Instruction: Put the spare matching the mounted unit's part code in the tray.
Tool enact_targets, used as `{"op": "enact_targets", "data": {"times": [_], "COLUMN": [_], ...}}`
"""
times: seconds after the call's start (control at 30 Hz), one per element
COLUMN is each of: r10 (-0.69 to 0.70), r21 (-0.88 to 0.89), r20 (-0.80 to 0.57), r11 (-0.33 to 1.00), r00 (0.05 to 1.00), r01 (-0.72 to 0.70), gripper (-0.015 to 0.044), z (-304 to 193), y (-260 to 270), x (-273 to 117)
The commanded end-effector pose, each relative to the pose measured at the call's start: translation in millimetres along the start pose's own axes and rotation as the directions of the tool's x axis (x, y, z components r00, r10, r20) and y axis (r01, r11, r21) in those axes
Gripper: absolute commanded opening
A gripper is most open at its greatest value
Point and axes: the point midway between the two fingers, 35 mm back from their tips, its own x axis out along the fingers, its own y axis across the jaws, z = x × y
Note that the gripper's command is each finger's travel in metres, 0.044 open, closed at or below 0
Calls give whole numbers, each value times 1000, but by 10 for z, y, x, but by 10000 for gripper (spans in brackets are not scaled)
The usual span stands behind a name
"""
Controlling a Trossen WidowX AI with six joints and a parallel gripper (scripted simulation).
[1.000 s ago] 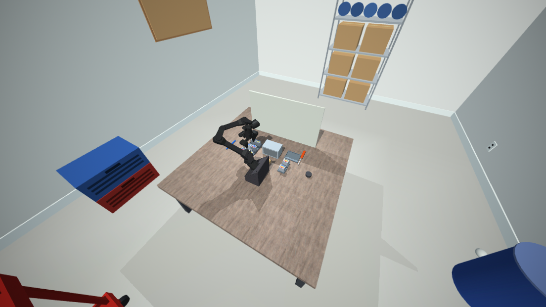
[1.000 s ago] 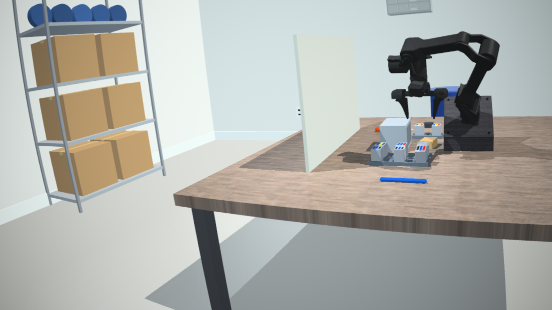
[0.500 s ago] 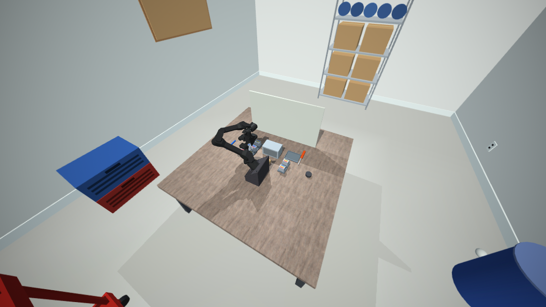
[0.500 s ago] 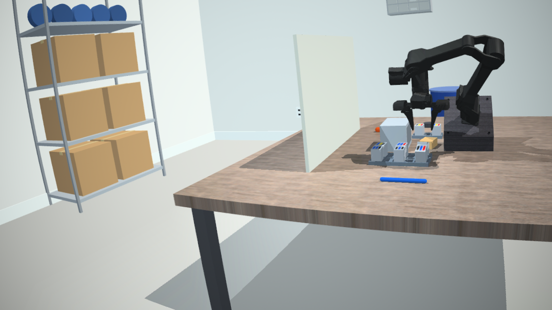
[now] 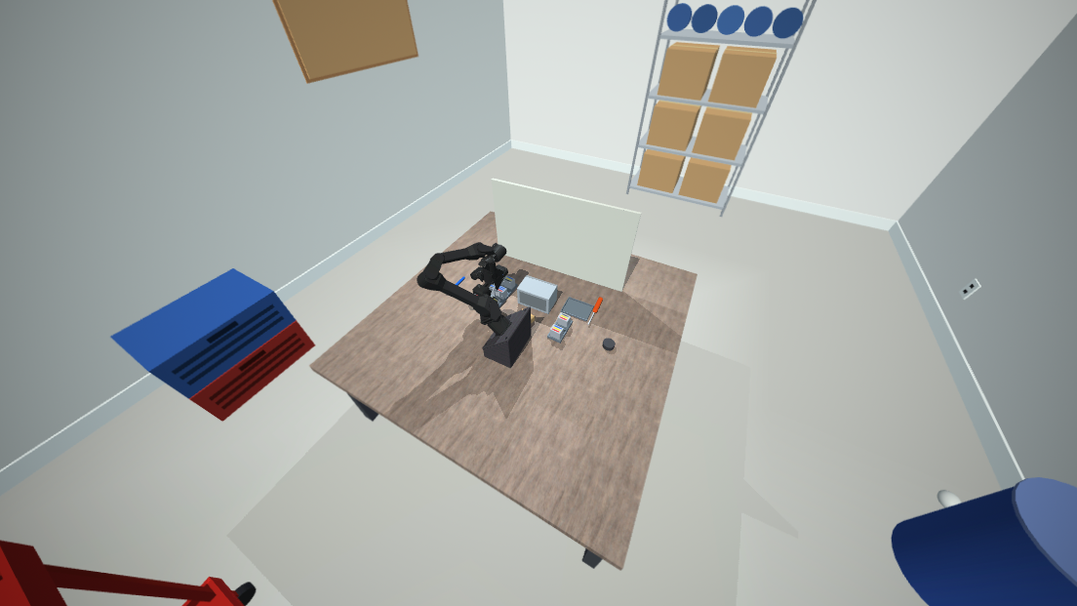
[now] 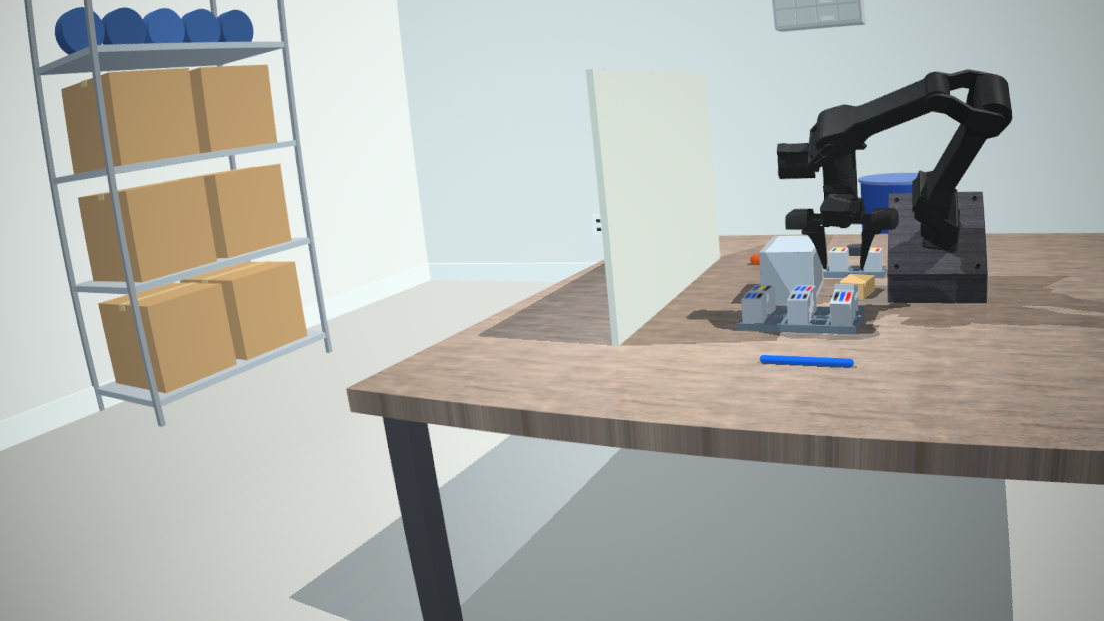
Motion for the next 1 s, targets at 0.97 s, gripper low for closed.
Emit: {"op": "enact_targets", "data": {"times": [0.97], "r10": [0], "r21": [0], "r20": [1], "r11": [1000], "r00": [1000], "r01": [0], "gripper": [300], "z": [-6], "y": [7], "x": [548]}}
